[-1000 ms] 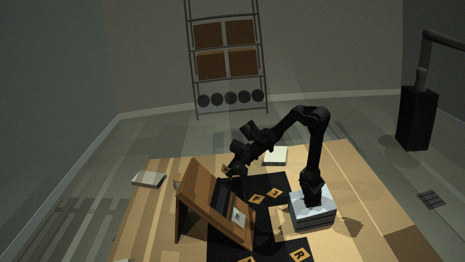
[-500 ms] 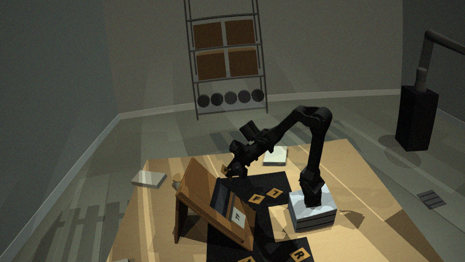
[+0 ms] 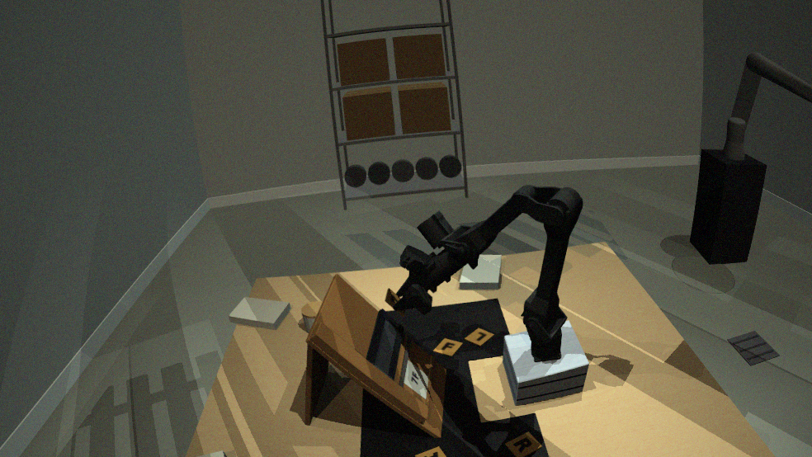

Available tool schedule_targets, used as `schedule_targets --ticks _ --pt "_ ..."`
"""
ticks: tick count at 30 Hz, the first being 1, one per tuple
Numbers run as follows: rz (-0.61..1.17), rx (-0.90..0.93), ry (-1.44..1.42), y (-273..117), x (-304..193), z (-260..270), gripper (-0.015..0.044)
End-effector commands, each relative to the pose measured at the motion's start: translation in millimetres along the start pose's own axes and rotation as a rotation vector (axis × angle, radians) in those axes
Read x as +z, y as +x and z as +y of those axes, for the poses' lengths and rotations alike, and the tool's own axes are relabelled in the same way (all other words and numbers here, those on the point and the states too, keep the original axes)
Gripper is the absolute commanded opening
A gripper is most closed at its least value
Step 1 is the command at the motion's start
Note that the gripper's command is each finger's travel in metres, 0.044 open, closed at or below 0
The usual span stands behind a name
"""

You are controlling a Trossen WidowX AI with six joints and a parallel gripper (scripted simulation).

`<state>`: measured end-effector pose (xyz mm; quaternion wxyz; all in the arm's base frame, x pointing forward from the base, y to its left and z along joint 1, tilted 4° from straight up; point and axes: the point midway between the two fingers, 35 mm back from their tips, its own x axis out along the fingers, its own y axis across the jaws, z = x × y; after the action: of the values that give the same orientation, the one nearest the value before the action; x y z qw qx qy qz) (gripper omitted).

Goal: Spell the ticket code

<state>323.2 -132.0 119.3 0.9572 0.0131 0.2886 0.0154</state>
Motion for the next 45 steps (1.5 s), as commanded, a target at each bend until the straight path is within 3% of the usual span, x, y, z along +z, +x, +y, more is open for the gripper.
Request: schedule_targets --ticks 1,45 --pt "-0.008 -0.007 -0.002 -1 2 1 0.0000" --pt "-0.008 -0.006 0.000 -1 2 23 0.0000"
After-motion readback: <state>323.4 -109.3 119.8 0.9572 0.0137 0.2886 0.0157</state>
